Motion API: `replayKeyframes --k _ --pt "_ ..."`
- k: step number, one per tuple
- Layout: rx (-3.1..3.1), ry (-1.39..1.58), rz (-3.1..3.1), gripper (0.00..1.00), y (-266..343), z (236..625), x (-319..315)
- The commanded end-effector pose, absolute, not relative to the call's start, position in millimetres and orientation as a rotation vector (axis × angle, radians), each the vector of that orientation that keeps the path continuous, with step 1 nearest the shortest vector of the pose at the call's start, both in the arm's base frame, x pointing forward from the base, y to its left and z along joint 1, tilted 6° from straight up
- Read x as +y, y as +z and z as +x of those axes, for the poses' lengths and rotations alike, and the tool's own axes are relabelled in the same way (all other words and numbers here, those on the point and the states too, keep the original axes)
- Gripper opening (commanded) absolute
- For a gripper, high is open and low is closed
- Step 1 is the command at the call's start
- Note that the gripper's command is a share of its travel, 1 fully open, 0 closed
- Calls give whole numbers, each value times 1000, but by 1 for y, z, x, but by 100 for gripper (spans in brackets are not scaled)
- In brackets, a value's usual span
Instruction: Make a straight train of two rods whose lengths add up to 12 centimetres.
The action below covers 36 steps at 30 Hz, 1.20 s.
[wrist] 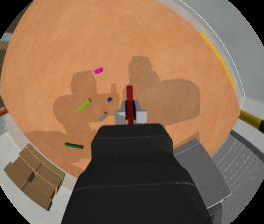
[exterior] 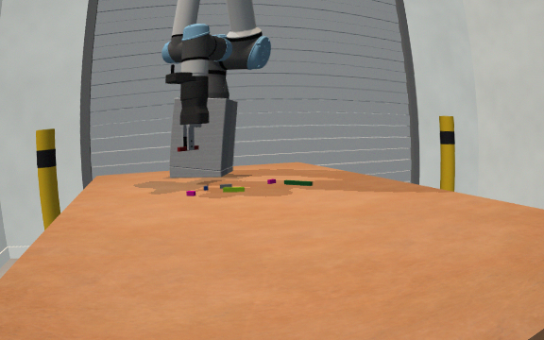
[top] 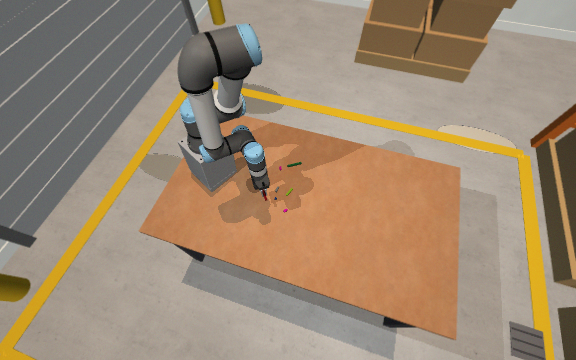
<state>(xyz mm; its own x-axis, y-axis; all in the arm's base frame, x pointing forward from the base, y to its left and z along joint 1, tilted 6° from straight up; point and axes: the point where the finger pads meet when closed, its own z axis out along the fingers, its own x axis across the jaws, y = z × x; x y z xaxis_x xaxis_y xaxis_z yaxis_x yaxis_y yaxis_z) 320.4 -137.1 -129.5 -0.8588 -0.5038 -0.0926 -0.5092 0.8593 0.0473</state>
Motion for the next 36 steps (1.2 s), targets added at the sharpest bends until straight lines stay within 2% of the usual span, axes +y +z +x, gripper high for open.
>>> replayKeyframes --k 1,21,36 --pt "2954 107 -806 24 -127 320 -137" --pt "2961 108 -784 24 -127 322 -137" --pt "3025 115 -527 24 -127 347 -126"
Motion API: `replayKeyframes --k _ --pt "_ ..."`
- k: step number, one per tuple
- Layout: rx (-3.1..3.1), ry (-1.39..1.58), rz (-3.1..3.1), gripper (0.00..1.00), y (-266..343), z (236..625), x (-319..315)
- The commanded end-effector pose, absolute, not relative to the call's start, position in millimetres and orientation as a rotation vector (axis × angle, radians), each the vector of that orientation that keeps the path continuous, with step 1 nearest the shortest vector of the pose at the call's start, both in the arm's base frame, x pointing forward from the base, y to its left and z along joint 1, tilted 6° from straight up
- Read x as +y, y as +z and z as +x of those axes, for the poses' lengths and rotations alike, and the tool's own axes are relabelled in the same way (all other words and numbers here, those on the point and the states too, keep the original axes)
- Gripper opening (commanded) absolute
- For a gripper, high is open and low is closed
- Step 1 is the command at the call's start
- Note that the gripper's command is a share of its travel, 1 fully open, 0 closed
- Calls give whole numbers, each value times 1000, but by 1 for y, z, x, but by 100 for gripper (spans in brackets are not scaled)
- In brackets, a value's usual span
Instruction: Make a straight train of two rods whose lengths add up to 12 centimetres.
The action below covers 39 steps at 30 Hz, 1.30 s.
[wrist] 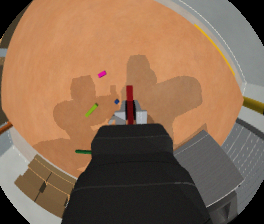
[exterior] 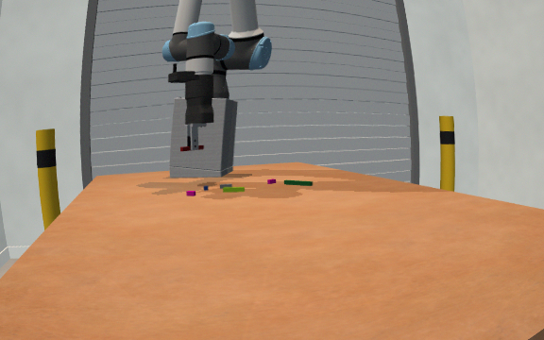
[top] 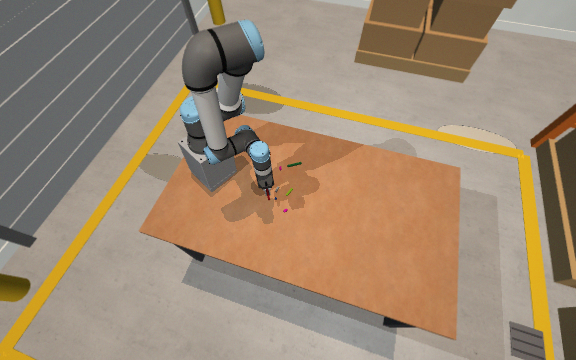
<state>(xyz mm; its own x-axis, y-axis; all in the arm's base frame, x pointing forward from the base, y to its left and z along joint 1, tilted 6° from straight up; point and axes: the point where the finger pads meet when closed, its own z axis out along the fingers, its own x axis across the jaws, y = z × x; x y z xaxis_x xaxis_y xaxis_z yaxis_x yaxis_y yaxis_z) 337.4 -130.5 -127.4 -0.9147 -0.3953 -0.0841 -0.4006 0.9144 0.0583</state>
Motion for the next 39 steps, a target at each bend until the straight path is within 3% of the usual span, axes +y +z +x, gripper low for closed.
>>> replayKeyframes --k 1,26,39 --pt "3032 116 -494 24 -127 350 -124" --pt "3065 143 428 24 -114 432 -42" --pt "3028 152 673 24 -108 450 -8"
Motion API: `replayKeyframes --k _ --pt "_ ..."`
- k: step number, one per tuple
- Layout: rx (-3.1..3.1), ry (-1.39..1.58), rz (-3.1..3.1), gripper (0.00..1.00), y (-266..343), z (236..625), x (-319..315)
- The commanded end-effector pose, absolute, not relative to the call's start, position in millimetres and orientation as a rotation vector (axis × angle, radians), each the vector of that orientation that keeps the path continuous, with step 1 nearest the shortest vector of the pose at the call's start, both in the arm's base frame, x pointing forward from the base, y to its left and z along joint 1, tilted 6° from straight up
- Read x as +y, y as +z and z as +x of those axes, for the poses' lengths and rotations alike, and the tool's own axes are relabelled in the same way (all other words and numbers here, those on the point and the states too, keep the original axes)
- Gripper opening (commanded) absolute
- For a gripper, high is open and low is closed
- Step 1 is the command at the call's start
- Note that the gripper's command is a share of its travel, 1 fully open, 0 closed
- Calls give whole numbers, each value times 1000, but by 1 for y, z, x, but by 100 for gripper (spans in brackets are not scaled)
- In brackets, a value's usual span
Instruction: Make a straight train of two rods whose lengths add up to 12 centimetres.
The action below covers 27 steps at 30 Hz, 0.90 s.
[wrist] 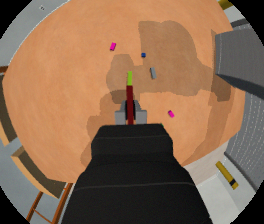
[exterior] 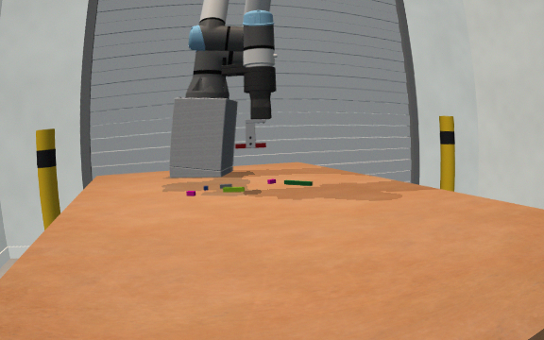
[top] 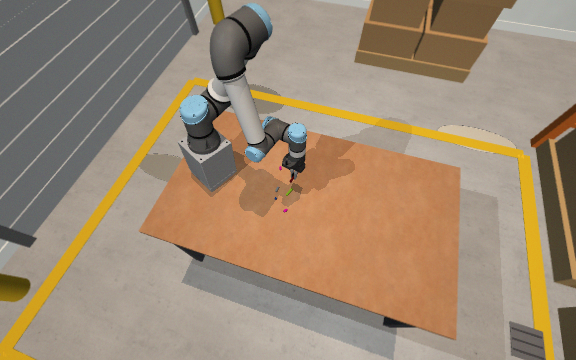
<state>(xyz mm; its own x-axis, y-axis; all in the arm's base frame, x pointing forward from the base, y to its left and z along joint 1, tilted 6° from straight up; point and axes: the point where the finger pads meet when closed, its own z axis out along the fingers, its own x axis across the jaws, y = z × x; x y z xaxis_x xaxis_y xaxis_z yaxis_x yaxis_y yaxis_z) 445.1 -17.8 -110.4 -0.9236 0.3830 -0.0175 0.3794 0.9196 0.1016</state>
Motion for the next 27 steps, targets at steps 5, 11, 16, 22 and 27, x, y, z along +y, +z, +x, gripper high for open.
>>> replayKeyframes --k 5,11,16,22,27 --pt "3021 153 708 24 -107 453 -3" --pt "3019 153 714 24 -107 453 -2" --pt "3019 153 714 24 -107 453 -2" --pt "3019 153 714 24 -107 453 -2" --pt "3020 153 715 24 -108 453 -2"
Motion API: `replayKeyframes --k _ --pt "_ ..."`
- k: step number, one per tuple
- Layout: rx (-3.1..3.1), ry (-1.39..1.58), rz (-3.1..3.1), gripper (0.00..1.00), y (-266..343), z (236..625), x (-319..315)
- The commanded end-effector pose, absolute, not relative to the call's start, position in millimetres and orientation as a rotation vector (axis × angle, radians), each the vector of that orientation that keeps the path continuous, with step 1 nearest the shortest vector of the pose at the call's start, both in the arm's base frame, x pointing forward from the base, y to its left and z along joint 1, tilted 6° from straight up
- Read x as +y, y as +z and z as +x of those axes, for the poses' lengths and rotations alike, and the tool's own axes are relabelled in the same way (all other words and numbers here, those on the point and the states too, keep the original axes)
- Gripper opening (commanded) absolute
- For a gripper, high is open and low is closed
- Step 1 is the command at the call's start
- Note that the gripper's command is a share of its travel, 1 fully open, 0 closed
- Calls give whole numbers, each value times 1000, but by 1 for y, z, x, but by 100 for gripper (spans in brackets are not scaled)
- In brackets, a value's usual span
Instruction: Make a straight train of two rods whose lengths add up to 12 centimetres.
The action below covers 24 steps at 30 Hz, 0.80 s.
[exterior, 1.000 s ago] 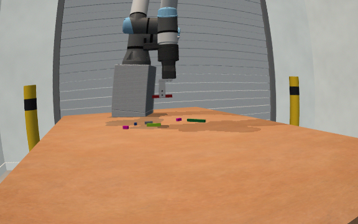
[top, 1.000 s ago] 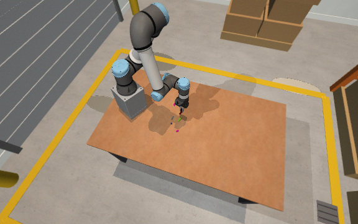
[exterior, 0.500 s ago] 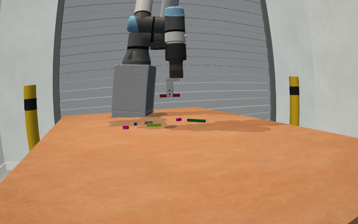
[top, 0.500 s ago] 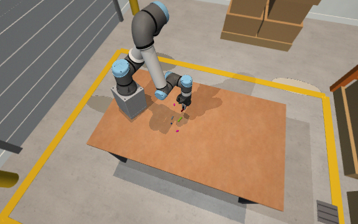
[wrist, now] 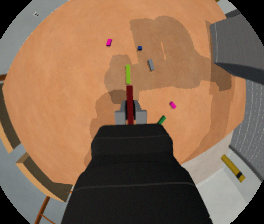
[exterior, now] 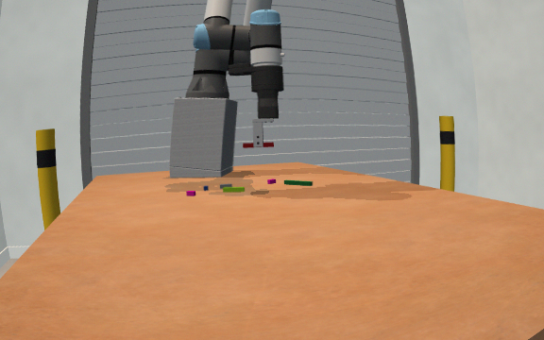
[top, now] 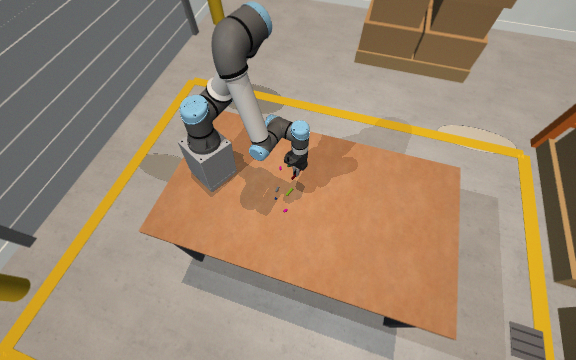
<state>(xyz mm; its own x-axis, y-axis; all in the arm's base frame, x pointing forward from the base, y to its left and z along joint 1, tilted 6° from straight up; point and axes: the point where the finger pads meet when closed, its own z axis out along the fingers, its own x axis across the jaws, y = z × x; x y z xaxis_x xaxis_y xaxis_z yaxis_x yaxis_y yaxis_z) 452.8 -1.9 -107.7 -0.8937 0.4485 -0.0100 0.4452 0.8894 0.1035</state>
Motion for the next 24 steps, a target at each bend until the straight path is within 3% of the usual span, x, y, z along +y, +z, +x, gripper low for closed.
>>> replayKeyframes --k 1,24 --pt "3020 153 715 24 -109 453 -2" --pt "3020 153 715 24 -183 459 5"
